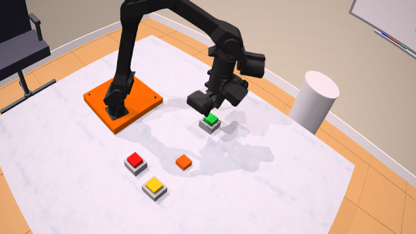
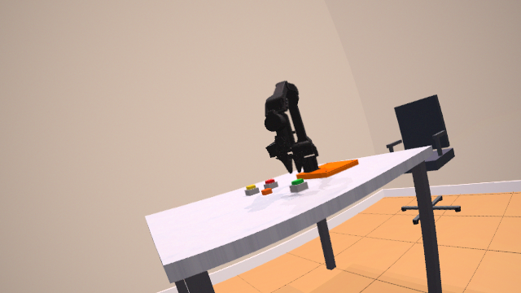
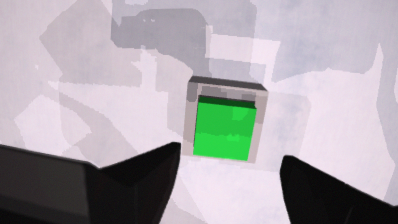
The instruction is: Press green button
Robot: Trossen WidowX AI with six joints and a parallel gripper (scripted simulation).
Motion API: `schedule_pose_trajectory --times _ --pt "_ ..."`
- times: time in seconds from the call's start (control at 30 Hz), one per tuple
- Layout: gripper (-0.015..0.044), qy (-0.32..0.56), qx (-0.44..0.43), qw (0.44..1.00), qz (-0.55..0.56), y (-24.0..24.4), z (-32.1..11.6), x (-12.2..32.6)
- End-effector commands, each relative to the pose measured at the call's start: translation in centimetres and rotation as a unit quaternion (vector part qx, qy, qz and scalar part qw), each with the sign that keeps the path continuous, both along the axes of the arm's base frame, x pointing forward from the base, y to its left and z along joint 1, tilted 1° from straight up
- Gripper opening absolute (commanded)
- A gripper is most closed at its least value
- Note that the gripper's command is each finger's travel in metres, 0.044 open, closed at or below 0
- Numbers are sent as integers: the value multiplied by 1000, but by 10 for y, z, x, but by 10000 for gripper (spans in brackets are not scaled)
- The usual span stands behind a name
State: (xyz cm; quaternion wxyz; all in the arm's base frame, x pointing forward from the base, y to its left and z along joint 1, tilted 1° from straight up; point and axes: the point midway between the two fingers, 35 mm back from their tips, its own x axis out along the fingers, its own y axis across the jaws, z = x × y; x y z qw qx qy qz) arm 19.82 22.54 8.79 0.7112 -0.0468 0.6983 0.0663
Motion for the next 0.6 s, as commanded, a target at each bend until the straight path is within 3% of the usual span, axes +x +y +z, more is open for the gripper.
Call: schedule_pose_trajectory --times 0.0,0.07,0.57 --pt "59 -4 8 1000 -1 2 -1 1" --pt "20 -4 8 1000 -1 2 -1 1" --pt "20 -4 8 1000 -1 3 -11 1"
